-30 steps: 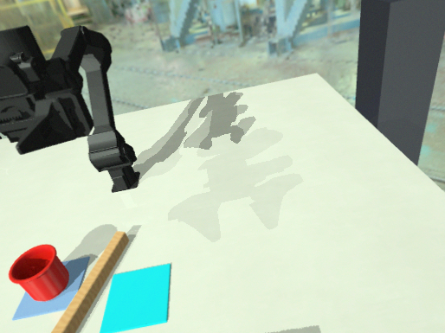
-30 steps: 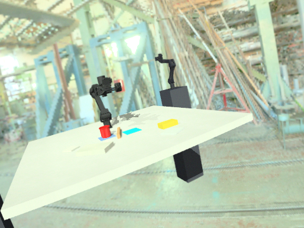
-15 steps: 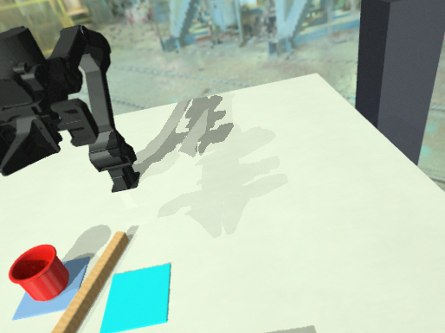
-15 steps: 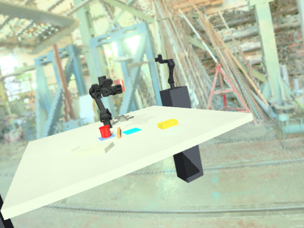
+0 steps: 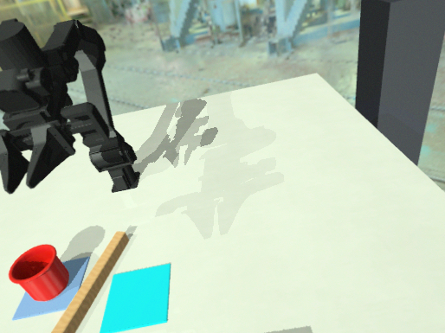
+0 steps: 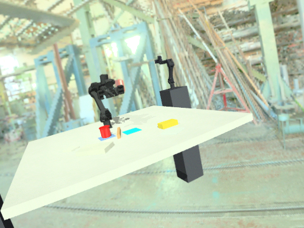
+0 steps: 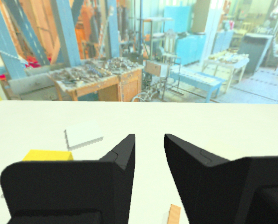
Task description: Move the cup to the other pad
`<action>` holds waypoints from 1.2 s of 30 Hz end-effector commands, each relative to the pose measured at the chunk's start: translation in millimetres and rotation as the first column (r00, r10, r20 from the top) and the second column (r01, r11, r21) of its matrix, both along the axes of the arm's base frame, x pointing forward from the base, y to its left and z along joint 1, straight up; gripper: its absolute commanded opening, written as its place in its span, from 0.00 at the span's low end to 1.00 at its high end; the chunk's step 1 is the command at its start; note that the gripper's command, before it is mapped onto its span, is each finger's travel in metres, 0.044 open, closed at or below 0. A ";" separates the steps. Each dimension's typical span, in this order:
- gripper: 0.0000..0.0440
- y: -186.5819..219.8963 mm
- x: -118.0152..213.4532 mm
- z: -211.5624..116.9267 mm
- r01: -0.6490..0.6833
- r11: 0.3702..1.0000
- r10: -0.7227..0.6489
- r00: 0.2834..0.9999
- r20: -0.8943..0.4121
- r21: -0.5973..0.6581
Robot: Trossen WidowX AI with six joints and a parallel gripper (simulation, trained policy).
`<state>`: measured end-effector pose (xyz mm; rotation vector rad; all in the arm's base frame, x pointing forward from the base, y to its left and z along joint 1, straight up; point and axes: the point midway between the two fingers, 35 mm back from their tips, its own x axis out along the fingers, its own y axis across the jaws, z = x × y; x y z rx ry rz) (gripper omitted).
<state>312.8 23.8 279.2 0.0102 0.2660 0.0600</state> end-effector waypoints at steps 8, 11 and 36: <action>0.24 10.1 0.2 -9.5 -0.009 1.000 0.013 0.988 -0.152 0.027; 0.23 12.3 -0.3 -13.1 -0.009 0.999 0.015 0.980 -0.198 0.031; 0.24 18.1 -11.0 -44.9 -0.010 1.000 0.003 0.828 -0.560 -0.009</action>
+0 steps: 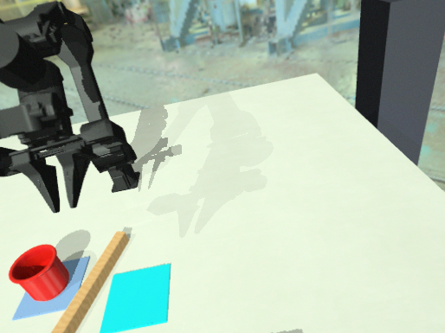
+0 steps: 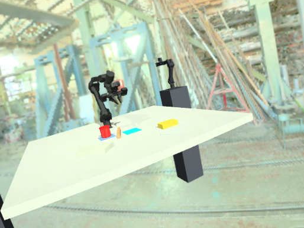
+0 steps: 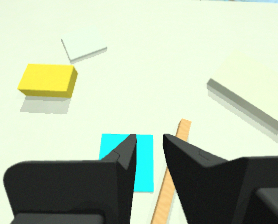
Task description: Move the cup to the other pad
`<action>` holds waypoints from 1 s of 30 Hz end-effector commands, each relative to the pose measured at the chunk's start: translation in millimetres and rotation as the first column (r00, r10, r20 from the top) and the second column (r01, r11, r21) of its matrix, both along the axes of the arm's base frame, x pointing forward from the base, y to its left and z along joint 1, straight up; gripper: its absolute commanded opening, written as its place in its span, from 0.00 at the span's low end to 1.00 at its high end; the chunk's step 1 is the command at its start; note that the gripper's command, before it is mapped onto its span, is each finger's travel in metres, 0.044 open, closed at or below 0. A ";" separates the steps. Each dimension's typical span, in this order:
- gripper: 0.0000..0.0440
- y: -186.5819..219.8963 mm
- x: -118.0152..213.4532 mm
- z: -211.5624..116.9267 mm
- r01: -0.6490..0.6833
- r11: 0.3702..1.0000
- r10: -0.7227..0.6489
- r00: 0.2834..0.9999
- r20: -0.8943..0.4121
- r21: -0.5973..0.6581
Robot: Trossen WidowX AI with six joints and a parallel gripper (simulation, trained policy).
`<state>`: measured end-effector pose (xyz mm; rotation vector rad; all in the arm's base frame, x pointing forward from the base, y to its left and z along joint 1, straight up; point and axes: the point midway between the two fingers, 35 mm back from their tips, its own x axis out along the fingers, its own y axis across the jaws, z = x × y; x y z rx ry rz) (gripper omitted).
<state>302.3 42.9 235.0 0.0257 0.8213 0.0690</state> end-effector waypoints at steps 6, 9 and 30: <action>0.26 -3.0 -4.4 -7.4 -0.008 0.999 0.003 0.991 -0.131 -0.038; 0.27 -4.6 -6.3 -10.5 -0.015 0.999 0.006 0.984 -0.176 -0.051; 0.27 -25.0 -15.5 -29.0 -0.100 0.987 0.032 0.893 -0.449 -0.129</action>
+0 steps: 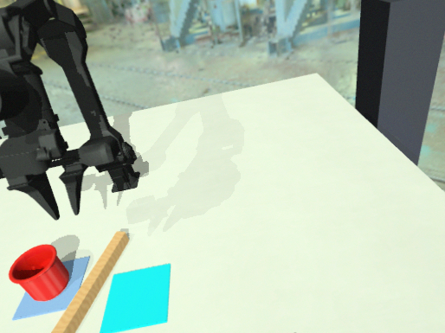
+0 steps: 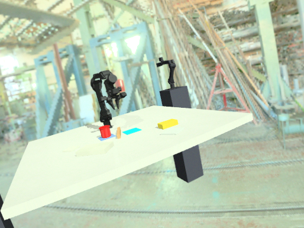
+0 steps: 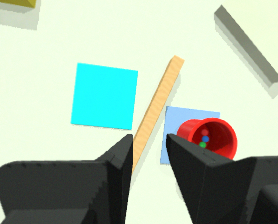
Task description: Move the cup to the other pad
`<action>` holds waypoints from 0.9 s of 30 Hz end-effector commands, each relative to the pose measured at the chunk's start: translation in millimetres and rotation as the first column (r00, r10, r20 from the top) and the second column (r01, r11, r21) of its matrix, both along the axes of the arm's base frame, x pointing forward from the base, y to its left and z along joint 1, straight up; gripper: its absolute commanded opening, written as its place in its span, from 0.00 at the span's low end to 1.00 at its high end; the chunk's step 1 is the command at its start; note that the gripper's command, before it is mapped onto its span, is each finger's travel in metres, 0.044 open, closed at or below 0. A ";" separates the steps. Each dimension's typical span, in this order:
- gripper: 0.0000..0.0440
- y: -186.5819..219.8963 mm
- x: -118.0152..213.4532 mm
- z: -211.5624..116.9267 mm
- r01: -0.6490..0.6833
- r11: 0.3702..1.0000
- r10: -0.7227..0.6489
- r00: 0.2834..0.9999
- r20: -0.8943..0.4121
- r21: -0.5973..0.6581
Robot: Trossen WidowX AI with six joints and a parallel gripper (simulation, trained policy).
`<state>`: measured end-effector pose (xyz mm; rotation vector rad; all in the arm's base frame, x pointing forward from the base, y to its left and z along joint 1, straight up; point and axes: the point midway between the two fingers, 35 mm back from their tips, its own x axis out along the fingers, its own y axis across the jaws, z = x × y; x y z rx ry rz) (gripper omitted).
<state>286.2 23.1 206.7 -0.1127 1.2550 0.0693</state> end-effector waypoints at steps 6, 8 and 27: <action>0.25 -13.9 -0.6 -9.1 -0.034 0.999 0.029 0.994 -0.107 -0.041; 0.25 -17.2 -1.0 -12.7 -0.042 0.998 0.035 0.991 -0.131 -0.047; 0.32 -50.9 -5.3 -55.4 -0.100 0.991 0.072 0.955 -0.288 -0.085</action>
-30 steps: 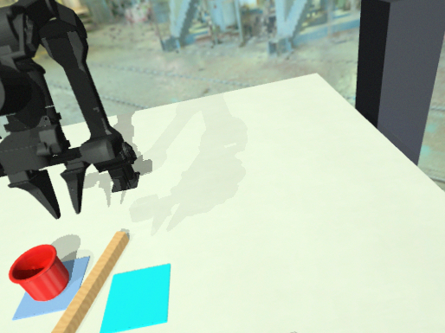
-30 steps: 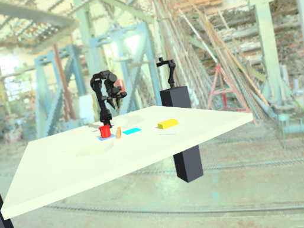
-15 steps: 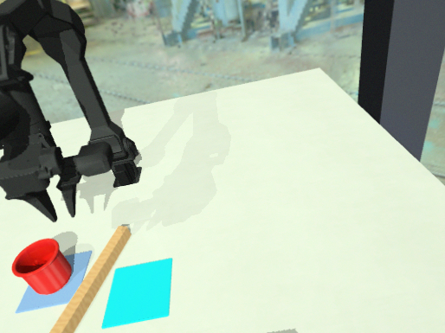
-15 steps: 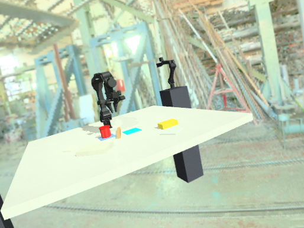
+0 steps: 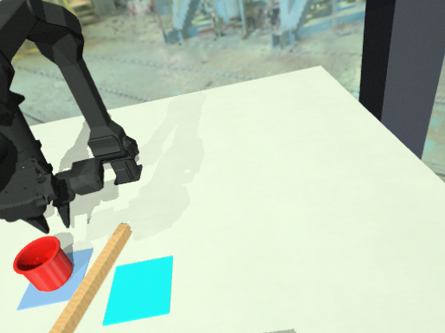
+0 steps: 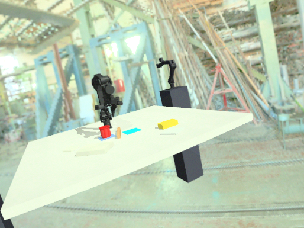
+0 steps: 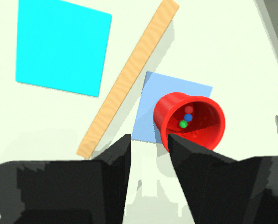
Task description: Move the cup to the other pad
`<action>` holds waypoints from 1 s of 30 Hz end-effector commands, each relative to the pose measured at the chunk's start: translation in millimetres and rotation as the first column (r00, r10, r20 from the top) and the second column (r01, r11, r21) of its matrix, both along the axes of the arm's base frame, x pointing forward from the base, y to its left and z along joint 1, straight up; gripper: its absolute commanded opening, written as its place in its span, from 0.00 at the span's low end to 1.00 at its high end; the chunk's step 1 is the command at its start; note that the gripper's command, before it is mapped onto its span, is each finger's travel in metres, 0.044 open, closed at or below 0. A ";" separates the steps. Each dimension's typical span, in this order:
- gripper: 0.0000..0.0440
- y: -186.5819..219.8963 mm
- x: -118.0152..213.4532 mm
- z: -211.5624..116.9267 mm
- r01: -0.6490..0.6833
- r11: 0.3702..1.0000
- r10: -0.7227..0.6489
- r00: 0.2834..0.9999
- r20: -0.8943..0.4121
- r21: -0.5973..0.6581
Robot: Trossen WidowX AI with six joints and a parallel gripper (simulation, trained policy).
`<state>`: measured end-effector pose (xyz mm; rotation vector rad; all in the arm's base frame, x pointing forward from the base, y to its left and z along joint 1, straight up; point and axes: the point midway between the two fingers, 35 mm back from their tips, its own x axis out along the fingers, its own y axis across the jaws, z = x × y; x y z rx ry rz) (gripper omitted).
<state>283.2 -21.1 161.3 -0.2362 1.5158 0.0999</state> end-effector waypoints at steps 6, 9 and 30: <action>0.35 -16.3 -4.6 -25.9 -0.028 0.999 0.027 0.998 -0.056 -0.016; 0.36 -20.7 -5.8 -34.0 -0.040 0.999 0.039 0.997 -0.069 -0.017; 0.37 -37.4 -12.4 -99.2 -0.208 0.978 0.209 0.970 -0.128 0.017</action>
